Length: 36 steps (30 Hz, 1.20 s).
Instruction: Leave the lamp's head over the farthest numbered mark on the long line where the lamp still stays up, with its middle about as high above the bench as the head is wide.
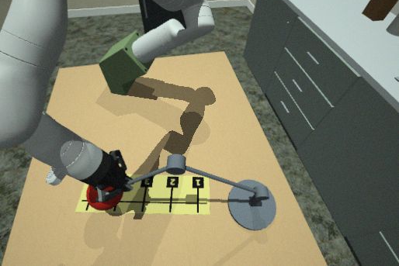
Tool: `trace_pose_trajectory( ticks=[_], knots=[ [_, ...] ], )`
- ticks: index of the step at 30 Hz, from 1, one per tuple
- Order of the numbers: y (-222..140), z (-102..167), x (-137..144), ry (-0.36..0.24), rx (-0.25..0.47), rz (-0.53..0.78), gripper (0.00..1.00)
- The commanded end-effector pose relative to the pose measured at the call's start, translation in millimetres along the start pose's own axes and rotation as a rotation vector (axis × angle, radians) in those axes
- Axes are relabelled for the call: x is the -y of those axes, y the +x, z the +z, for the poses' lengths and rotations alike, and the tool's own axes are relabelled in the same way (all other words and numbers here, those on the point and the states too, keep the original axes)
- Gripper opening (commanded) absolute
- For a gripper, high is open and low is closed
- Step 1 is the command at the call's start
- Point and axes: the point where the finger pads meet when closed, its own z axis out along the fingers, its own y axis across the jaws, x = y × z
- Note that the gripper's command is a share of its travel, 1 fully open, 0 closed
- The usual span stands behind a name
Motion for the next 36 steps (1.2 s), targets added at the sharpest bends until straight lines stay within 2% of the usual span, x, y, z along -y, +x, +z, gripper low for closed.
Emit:
trace_pose_trajectory(
  ticks=[1, 26, 36],
  knots=[
    [15.4, -3.0, 0.3, 0.008, -0.009, 0.008, 0.00],
    [72.3, -2.2, 0.5, 0.007, -0.009, 0.007, 0.00],
    [75.9, -3.3, 0.5, 0.007, -0.009, 0.007, 0.00]
  ],
)
